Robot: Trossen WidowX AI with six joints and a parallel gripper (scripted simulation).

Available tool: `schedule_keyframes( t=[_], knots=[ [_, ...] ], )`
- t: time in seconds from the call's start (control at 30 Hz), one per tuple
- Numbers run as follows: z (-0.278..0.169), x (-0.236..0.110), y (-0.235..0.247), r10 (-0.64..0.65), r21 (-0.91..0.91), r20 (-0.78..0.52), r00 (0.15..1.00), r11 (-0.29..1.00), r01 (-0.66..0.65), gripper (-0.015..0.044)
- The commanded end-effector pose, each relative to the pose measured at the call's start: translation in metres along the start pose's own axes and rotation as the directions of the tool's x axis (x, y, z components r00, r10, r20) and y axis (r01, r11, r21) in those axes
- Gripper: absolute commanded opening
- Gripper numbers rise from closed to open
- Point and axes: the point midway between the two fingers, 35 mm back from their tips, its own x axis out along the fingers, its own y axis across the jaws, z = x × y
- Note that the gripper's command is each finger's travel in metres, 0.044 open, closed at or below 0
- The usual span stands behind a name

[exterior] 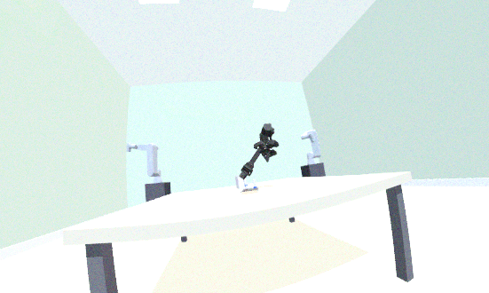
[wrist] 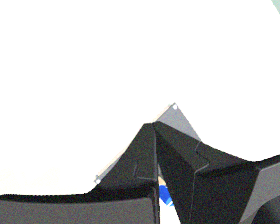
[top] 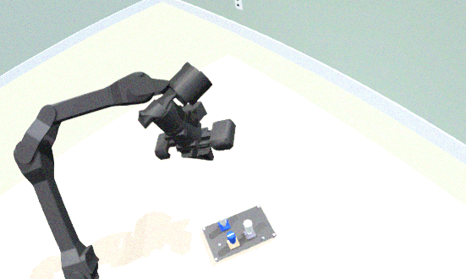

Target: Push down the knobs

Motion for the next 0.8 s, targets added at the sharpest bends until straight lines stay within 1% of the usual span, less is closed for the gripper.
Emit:
schedule_keyframes(
  t=[0.0,0.17,0.37,0.57,0.77],
  knots=[
    [-0.019,0.007,-0.012,0.023,0.119,-0.04,0.999,0.993,-0.018,0.0],
    [-0.045,0.016,-0.025,0.068,0.278,-0.086,0.994,0.96,-0.042,0.0],
    [-0.076,0.025,-0.037,0.129,0.456,-0.129,0.983,0.888,-0.057,0.0],
    [-0.106,0.031,-0.045,0.194,0.613,-0.158,0.968,0.788,-0.058,0.0],
    [-0.135,0.038,-0.05,0.269,0.748,-0.171,0.948,0.662,-0.053,0.0]
  ],
)
